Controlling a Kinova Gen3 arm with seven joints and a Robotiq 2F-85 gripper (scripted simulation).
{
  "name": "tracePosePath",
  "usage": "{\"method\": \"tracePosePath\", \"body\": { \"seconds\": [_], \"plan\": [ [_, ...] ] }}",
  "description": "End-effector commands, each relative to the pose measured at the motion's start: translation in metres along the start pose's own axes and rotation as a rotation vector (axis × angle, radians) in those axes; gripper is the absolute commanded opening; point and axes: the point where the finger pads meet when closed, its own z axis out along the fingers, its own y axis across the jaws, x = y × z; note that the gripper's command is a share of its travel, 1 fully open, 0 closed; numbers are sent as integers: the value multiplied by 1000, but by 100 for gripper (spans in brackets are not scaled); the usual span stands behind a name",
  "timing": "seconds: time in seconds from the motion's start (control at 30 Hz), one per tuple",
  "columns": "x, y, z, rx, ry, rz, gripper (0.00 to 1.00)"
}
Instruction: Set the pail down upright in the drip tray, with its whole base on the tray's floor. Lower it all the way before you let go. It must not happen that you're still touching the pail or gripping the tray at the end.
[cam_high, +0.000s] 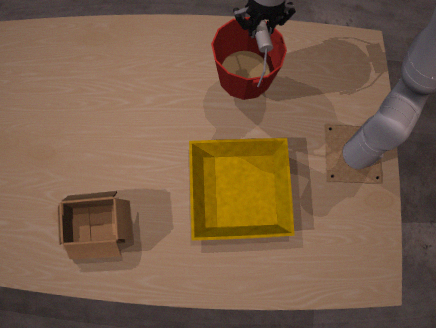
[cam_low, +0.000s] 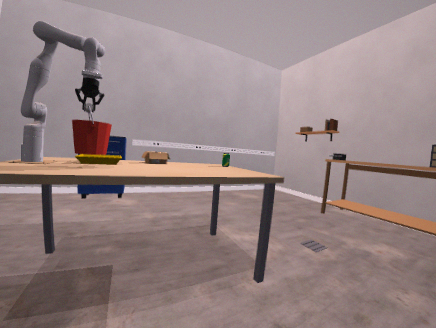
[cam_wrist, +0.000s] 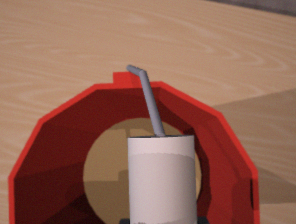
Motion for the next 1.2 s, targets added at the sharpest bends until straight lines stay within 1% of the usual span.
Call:
{"method": "tracePosePath", "body": {
  "seconds": [0.0, 0.47, 1.17],
  "plan": [
    [-1, 0, -6, 6, -4, -4, 10],
    [-1, 0, -18, 6, -4, -5, 10],
    [-2, 0, -18, 4, -5, -5, 10]
  ]
}}
